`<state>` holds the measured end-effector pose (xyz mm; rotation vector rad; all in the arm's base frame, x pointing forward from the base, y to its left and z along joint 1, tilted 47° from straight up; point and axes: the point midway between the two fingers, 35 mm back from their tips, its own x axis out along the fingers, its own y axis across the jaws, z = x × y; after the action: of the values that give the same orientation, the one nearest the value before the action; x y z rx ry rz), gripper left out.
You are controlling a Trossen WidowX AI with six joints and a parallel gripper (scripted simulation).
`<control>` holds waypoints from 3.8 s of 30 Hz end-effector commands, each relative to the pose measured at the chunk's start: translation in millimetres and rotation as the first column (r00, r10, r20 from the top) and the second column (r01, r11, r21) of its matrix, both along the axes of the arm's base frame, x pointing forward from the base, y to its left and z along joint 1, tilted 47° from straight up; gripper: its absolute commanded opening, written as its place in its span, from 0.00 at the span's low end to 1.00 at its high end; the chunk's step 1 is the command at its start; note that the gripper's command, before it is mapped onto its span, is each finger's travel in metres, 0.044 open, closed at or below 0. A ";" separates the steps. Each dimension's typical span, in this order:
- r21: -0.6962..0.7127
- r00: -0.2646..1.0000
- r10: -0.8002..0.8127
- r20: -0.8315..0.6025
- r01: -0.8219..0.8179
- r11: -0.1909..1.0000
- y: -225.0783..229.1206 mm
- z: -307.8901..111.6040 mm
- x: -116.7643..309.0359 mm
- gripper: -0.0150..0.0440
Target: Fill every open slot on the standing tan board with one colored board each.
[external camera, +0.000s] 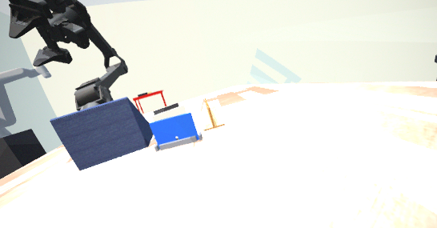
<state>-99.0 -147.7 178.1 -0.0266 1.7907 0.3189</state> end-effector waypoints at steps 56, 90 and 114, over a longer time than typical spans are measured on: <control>0.532 0.749 -0.651 -0.122 0.603 0.595 25.7 -229.2 272.0 0.57; 0.534 0.750 -0.650 -0.122 0.602 0.594 64.4 -266.9 281.7 0.57; 0.534 0.750 -0.651 -0.122 0.602 0.594 63.8 -266.5 281.7 0.25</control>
<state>182.5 -81.0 -91.1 0.9823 1.4490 0.2905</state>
